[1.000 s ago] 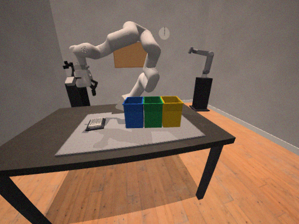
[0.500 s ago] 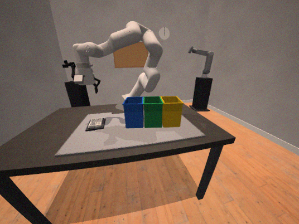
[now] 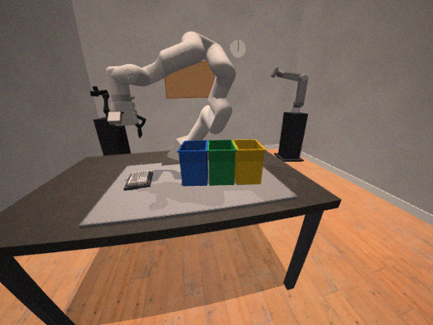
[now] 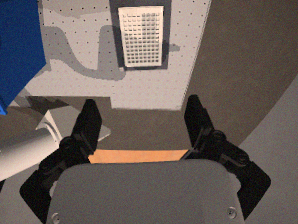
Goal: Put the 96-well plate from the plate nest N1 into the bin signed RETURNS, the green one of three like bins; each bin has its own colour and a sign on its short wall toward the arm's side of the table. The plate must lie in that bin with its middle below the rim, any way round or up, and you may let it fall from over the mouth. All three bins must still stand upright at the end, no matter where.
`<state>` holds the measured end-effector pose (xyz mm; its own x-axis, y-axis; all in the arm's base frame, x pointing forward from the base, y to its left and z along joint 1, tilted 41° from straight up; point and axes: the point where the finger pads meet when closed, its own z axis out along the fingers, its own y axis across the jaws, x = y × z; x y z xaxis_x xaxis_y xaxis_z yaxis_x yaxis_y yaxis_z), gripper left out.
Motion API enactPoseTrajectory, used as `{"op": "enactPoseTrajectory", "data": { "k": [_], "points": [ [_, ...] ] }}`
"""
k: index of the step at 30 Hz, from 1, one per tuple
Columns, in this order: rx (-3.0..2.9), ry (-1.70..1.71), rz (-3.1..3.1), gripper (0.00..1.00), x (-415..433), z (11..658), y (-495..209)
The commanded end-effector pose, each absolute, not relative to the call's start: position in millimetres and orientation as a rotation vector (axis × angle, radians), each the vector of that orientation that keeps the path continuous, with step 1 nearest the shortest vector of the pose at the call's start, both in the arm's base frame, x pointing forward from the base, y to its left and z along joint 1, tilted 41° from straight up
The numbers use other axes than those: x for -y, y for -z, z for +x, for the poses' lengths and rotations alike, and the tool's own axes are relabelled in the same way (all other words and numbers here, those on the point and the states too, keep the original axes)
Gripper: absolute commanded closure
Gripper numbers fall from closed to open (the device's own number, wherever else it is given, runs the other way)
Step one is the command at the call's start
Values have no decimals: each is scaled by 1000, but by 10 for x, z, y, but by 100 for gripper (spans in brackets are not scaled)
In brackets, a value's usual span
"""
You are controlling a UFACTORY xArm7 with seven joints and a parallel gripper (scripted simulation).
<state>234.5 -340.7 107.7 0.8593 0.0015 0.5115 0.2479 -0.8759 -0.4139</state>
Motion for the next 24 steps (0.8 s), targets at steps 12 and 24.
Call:
{"op": "enactPoseTrajectory", "data": {
  "k": [12,24],
  "points": [
    [180,705,-2561,0,3326,2434,-926],
    [180,705,-2561,0,3246,2509,-801]
  ]
}}
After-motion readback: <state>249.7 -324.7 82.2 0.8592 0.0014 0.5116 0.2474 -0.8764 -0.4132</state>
